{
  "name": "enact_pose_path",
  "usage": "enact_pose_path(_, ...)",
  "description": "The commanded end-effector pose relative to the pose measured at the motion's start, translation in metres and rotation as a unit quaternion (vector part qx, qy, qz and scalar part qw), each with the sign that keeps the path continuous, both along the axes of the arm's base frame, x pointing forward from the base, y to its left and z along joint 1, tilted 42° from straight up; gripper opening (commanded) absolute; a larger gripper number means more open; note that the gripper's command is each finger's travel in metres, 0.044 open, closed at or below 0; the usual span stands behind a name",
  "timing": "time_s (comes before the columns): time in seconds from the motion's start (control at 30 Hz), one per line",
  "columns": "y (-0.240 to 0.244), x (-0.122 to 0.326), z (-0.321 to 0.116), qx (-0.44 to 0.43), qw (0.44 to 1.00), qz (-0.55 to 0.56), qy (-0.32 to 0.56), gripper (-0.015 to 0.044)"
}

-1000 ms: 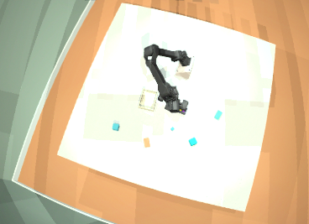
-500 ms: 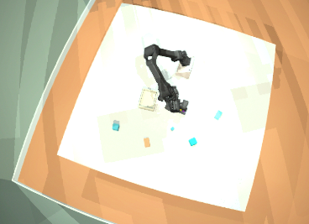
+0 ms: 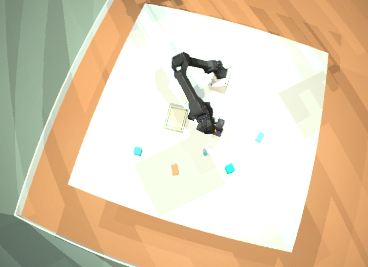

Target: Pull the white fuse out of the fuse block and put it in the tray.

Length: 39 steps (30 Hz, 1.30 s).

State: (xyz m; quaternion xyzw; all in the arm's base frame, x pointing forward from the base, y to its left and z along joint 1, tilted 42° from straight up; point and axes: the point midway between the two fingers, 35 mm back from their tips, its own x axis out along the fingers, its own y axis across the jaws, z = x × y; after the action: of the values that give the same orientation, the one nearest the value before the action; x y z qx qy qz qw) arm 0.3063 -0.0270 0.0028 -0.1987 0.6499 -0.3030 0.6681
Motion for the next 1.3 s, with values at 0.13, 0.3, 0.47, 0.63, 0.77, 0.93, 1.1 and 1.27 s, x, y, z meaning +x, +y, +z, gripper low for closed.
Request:
enact_pose_path(0.13,0.004,0.001,0.004,0.002,1.0,-0.001,-0.003,0.0)
enact_pose_path(0.3,0.005,0.001,0.006,0.002,1.0,-0.001,-0.003,0.0)
enact_pose_path(0.47,0.007,0.001,0.008,0.002,1.0,-0.001,-0.003,0.0)
enact_pose_path(0.63,0.009,0.001,0.01,0.002,1.0,-0.001,-0.003,0.0)
enact_pose_path(0.77,0.01,0.001,0.011,0.002,1.0,-0.001,-0.003,0.0)
enact_pose_path(0.93,0.012,0.001,0.013,0.002,1.0,-0.001,-0.003,0.0)
enact_pose_path(1.1,0.013,0.001,0.015,0.002,1.0,0.0,-0.002,0.0)
enact_pose_path(1.27,0.015,0.001,0.017,0.001,1.0,0.0,-0.002,0.0)
